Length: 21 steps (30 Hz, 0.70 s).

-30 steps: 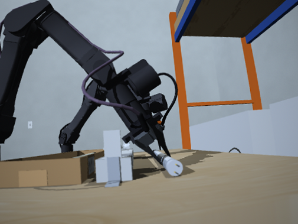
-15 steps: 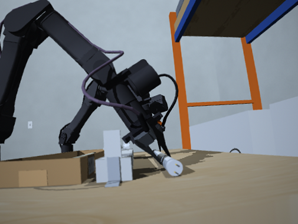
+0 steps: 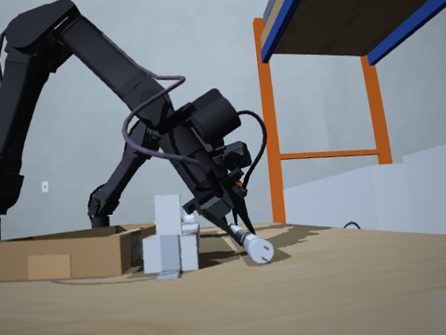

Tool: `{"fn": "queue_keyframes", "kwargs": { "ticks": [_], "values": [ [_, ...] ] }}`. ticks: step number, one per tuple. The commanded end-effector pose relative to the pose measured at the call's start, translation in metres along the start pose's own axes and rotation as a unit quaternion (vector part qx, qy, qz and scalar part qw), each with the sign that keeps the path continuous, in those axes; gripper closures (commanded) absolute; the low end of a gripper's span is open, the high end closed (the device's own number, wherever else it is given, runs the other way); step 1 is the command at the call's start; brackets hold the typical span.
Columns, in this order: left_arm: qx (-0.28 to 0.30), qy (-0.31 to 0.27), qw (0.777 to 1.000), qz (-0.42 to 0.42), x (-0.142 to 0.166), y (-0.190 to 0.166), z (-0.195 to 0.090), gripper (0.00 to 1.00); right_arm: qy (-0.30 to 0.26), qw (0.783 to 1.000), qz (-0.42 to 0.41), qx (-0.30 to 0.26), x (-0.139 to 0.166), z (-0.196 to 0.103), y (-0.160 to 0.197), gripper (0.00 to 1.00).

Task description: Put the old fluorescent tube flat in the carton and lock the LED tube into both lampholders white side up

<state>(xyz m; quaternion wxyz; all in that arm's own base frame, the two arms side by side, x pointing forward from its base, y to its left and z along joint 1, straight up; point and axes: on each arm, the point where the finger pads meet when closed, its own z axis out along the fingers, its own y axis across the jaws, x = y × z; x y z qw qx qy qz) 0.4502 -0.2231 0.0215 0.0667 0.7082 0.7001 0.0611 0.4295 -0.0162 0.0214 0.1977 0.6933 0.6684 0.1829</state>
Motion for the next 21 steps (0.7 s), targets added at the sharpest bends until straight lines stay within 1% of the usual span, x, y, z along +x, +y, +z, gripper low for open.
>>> {"fn": "queue_keyframes", "kwargs": {
  "ticks": [1, 2, 18, 19, 20, 21],
  "values": [
    [-0.021, -0.015, 1.000, -0.005, -0.005, 0.013, -0.015, 0.89, -0.010, 1.000, -0.002, -0.013, -0.007, -0.007, 0.009, 0.89],
    [-0.021, -0.015, 1.000, -0.005, -0.005, 0.013, -0.015, 0.89, -0.010, 1.000, -0.002, -0.013, -0.007, -0.007, 0.009, 0.51],
    [-0.021, -0.015, 1.000, -0.005, -0.005, 0.013, -0.015, 0.89, -0.010, 1.000, -0.002, -0.013, -0.007, -0.007, 0.009, 0.51],
    [-0.021, -0.015, 1.000, -0.005, -0.005, 0.013, -0.015, 0.89, -0.008, 1.000, -0.004, -0.009, -0.004, -0.004, 0.006, 0.51],
    [-0.021, -0.015, 1.000, -0.005, -0.005, 0.013, -0.015, 0.89, -0.009, 1.000, -0.004, 0.018, -0.005, -0.013, -0.015, 0.51],
    [-0.021, -0.015, 1.000, -0.005, -0.005, 0.013, -0.015, 0.89, -0.008, 1.000, -0.005, 0.017, -0.004, -0.016, -0.012, 0.51]
  ]
}}
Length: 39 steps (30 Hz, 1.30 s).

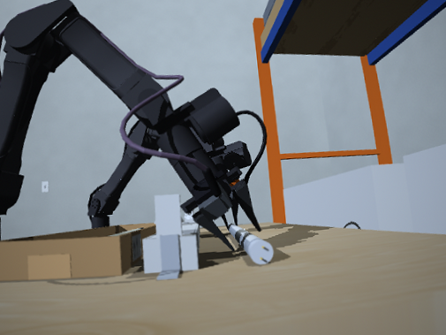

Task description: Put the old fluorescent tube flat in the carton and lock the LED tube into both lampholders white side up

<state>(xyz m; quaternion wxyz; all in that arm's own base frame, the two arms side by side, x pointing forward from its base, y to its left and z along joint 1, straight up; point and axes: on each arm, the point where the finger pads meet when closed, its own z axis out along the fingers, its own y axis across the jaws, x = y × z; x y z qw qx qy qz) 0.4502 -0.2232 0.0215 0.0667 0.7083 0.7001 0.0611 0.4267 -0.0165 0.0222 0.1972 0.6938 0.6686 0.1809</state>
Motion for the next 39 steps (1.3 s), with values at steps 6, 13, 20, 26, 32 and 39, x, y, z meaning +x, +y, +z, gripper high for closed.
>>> {"fn": "queue_keyframes", "kwargs": {
  "ticks": [6, 13, 20, 26, 32, 39],
  "values": [
    [-0.021, -0.015, 1.000, -0.005, -0.005, 0.013, -0.015, 0.89, -0.003, 1.000, -0.011, 0.016, 0.004, -0.035, -0.012, 0.51],
    [-0.021, -0.015, 1.000, -0.005, -0.005, 0.013, -0.015, 0.89, -0.007, 1.000, -0.001, 0.003, -0.003, -0.051, -0.007, 0.51],
    [-0.021, -0.015, 1.000, -0.005, -0.005, 0.013, -0.015, 0.89, -0.006, 1.000, -0.002, -0.001, -0.002, -0.051, -0.001, 0.51],
    [-0.021, -0.015, 1.000, -0.005, -0.005, 0.013, -0.015, 0.89, -0.006, 1.000, -0.002, -0.005, -0.001, -0.051, 0.004, 0.51],
    [-0.021, -0.015, 1.000, -0.005, -0.005, 0.013, -0.015, 0.89, -0.006, 1.000, -0.002, 0.010, -0.002, -0.049, 0.008, 0.51],
    [-0.021, -0.015, 1.000, -0.005, -0.005, 0.013, -0.015, 0.89, 0.004, 0.994, -0.003, 0.109, -0.001, -0.047, 0.005, 0.51]
  ]
}}
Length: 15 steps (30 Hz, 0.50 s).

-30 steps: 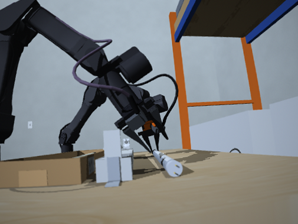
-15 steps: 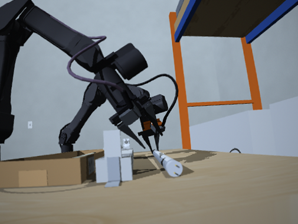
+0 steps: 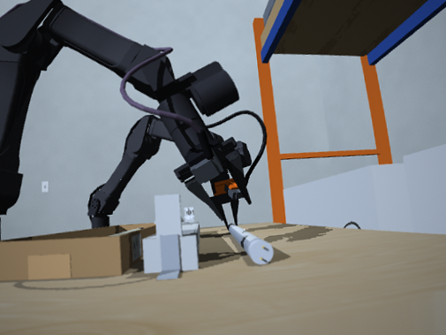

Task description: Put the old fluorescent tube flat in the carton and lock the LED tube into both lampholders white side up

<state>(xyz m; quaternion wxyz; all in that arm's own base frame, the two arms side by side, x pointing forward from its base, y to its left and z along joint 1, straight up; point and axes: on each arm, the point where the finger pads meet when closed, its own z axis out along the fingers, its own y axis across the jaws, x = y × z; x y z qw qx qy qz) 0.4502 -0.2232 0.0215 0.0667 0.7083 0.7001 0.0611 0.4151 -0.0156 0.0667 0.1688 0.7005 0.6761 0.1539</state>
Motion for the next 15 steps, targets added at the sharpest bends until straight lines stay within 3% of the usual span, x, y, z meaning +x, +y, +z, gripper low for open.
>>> {"fn": "queue_keyframes", "kwargs": {
  "ticks": [1, 2, 4, 9, 13, 15],
  "values": [
    [-0.021, -0.015, 1.000, -0.005, -0.005, 0.013, -0.015, 0.89, 0.003, 0.996, 0.000, 0.089, -0.003, -0.003, -0.010, 0.51],
    [-0.021, -0.015, 1.000, -0.005, -0.005, 0.013, -0.015, 0.89, 0.002, 0.994, 0.003, 0.108, -0.005, -0.003, -0.011, 0.51],
    [-0.021, -0.015, 1.000, -0.005, -0.005, 0.013, -0.015, 0.89, -0.005, 0.998, -0.001, 0.064, -0.004, 0.000, 0.005, 0.51],
    [-0.021, -0.015, 1.000, -0.005, -0.005, 0.013, -0.015, 0.89, -0.005, 0.996, 0.001, 0.090, -0.007, 0.001, 0.006, 0.51],
    [-0.021, -0.015, 1.000, -0.005, -0.005, 0.013, -0.015, 0.89, 0.005, 0.988, -0.003, 0.156, -0.001, -0.003, 0.001, 0.51],
    [-0.021, -0.015, 1.000, -0.005, -0.005, 0.013, -0.015, 0.89, -0.001, 0.992, -0.005, 0.124, -0.002, 0.001, 0.013, 0.51]
  ]
}}
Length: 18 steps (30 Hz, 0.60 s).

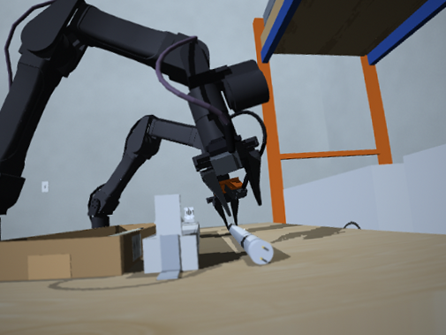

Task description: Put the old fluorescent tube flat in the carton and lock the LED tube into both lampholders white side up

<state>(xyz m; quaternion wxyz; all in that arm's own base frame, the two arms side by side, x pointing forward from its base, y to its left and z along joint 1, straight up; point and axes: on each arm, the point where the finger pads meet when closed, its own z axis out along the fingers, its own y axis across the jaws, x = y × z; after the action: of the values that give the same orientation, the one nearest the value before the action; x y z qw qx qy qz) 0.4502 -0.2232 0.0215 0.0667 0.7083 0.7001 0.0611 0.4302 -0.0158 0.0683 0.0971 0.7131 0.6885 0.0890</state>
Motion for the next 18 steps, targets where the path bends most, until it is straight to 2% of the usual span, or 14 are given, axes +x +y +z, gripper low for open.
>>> {"fn": "queue_keyframes", "kwargs": {
  "ticks": [1, 7, 9, 12, 18],
  "values": [
    [-0.021, -0.015, 1.000, -0.005, -0.005, 0.013, -0.015, 0.89, -0.005, 0.999, -0.003, 0.031, -0.003, -0.004, -0.002, 0.51],
    [-0.021, -0.015, 1.000, -0.005, -0.005, 0.013, -0.015, 0.89, 0.002, 0.992, 0.002, 0.127, -0.006, -0.009, -0.014, 0.51],
    [-0.021, -0.015, 1.000, -0.005, -0.005, 0.013, -0.015, 0.89, -0.002, 0.996, -0.007, 0.089, 0.000, -0.005, 0.001, 0.51],
    [-0.021, -0.015, 1.000, -0.005, -0.005, 0.013, -0.015, 0.89, -0.002, 0.996, -0.003, 0.093, -0.001, -0.005, 0.001, 0.51],
    [-0.021, -0.015, 1.000, -0.005, -0.005, 0.013, -0.015, 0.89, 0.003, 0.984, 0.007, 0.177, -0.005, -0.011, -0.015, 0.51]
  ]
}}
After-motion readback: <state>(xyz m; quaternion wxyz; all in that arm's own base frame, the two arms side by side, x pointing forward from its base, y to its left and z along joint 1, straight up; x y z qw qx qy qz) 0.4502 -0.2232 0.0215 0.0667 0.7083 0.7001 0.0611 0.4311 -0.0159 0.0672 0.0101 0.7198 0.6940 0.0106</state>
